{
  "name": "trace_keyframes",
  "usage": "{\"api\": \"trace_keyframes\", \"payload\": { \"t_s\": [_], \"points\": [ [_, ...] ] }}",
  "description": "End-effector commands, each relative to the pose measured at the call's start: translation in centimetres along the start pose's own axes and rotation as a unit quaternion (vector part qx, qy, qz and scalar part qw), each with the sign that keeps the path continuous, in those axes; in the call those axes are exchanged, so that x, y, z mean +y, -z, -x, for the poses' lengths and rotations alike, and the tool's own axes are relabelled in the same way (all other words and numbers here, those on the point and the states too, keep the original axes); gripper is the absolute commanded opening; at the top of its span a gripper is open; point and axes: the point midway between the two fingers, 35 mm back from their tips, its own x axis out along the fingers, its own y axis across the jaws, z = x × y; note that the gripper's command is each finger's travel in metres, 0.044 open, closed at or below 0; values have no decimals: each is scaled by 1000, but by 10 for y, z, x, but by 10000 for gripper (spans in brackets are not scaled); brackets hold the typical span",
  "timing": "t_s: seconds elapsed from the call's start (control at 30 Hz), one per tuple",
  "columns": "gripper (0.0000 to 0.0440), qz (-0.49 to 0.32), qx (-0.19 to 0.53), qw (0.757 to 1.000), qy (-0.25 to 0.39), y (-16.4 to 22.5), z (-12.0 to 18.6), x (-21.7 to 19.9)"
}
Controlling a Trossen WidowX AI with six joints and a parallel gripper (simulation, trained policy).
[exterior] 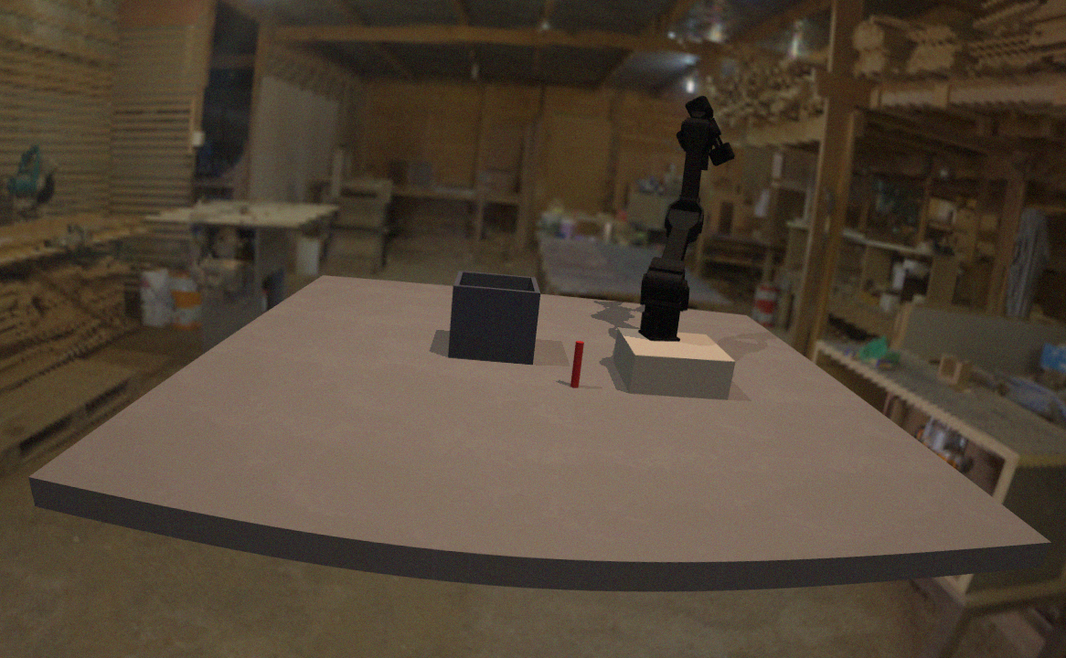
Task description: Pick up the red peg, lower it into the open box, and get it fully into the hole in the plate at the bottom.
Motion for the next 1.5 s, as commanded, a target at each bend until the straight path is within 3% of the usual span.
{"api": "trace_keyframes", "payload": {
  "t_s": [0.0,0.07,0.3,0.6,1.03,1.47],
  "points": [
    [423,-1,5,1000,12,5,1,-5],
    [440,-5,17,999,35,16,6,-15],
    [440,-28,85,988,129,71,39,-57],
    [440,-51,175,951,250,138,102,-102],
    [440,-45,286,868,404,211,219,-149],
    [440,15,382,767,515,243,340,-175]
  ]
}}
